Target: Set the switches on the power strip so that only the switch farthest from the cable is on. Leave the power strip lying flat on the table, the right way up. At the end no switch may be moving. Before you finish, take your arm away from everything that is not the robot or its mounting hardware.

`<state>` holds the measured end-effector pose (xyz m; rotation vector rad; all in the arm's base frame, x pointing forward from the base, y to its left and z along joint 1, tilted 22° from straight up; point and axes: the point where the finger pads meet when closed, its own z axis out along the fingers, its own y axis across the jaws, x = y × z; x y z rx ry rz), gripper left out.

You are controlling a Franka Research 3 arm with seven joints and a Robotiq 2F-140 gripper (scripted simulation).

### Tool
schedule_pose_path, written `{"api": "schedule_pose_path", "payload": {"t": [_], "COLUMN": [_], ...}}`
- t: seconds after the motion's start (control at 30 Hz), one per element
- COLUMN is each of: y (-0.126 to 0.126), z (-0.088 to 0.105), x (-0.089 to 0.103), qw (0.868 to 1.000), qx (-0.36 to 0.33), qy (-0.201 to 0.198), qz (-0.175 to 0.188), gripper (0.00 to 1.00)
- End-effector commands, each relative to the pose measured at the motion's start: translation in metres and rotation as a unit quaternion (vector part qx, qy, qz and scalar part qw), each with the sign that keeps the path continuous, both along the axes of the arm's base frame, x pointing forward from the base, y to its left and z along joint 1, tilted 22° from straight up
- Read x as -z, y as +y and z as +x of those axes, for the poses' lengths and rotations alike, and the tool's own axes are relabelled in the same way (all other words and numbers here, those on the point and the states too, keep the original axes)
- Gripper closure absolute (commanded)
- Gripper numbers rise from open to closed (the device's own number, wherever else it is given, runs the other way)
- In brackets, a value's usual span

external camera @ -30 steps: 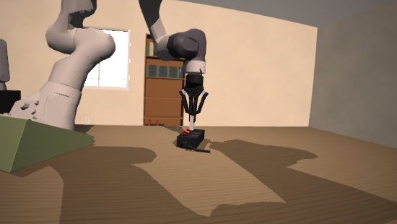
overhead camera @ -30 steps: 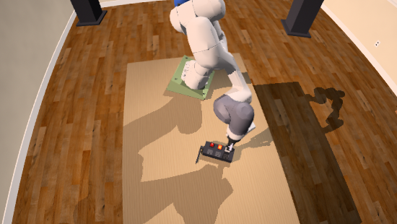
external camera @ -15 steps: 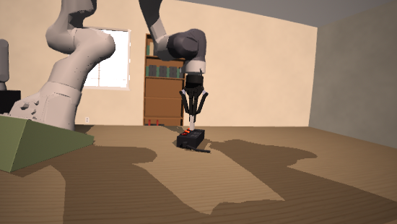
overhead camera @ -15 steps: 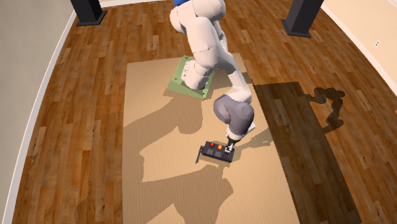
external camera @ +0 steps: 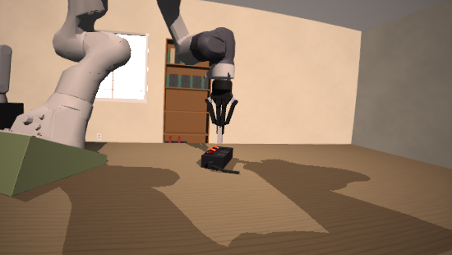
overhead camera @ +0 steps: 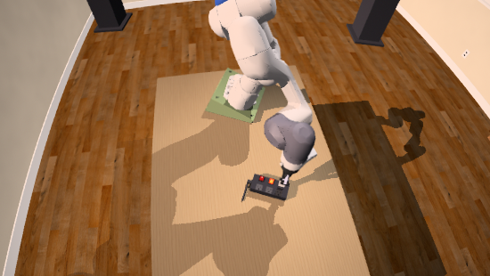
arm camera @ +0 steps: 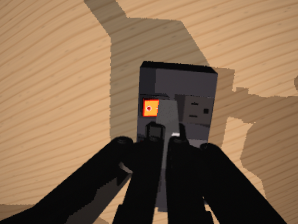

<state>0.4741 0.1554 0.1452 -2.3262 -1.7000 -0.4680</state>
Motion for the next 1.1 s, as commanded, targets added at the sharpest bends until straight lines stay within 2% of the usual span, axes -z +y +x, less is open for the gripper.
{"api": "schedule_pose_path", "payload": {"t": [0.0, 0.23, 0.9, 1.0, 1.07], "y": [-0.004, -0.008, -0.009, -0.025, -0.025], "z": [-0.004, -0.005, -0.006, -0.017, -0.017], "x": [-0.006, -0.018, -0.018, -0.016, -0.016], "qw": [1.000, 1.000, 1.000, 1.000, 1.000], "qx": [-0.004, -0.004, -0.004, -0.004, -0.004], "qy": [0.004, 0.004, 0.004, 0.005, 0.005], "qz": [-0.002, -0.002, -0.002, -0.002, -0.002], "gripper": [1.00, 1.00, 1.00, 1.00, 1.00]}}
